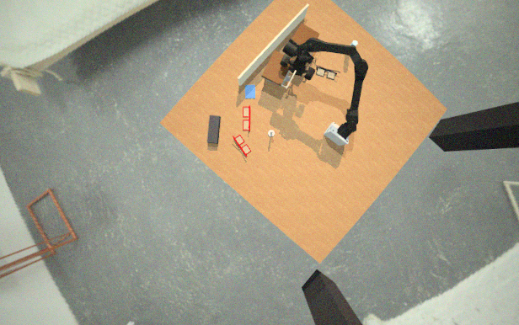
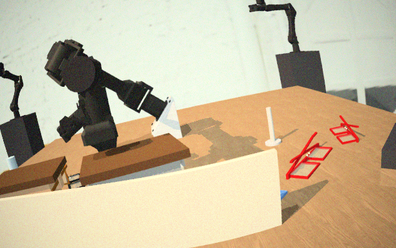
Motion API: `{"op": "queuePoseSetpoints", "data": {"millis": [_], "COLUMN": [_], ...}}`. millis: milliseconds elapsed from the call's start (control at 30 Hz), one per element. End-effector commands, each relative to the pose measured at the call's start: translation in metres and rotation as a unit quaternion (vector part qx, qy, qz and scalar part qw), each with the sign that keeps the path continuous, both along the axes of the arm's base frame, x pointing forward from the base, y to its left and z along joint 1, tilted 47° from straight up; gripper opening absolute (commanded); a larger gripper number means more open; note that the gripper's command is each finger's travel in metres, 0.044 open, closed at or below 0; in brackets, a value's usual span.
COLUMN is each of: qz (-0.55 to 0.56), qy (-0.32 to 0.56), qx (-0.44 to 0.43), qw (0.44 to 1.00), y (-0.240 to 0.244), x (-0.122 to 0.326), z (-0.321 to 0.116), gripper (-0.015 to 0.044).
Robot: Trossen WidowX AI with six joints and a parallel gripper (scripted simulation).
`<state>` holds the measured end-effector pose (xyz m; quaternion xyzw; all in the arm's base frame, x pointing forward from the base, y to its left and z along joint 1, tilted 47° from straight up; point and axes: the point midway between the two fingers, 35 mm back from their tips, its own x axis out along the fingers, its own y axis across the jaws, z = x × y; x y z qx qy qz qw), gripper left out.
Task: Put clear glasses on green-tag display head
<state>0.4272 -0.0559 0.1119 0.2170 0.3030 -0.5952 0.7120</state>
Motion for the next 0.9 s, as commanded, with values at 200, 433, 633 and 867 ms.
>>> {"op": "queuePoseSetpoints", "data": {"millis": [200, 433, 633, 867], "qz": [0.0, -0.011, -0.017, -0.017], "qy": [0.0, 0.011, 0.017, 0.018], "qx": [0.0, -0.003, -0.005, -0.005], "qw": [1.0, 1.0, 1.0, 1.0], "y": [0.0, 0.018, 0.027, 0.027], "x": [0.0, -0.001, -0.003, -0.034], "z": [0.0, 0.015, 0.023, 0.03], "gripper": [0.0108, 0.0108, 0.0108, 0.0108]}}
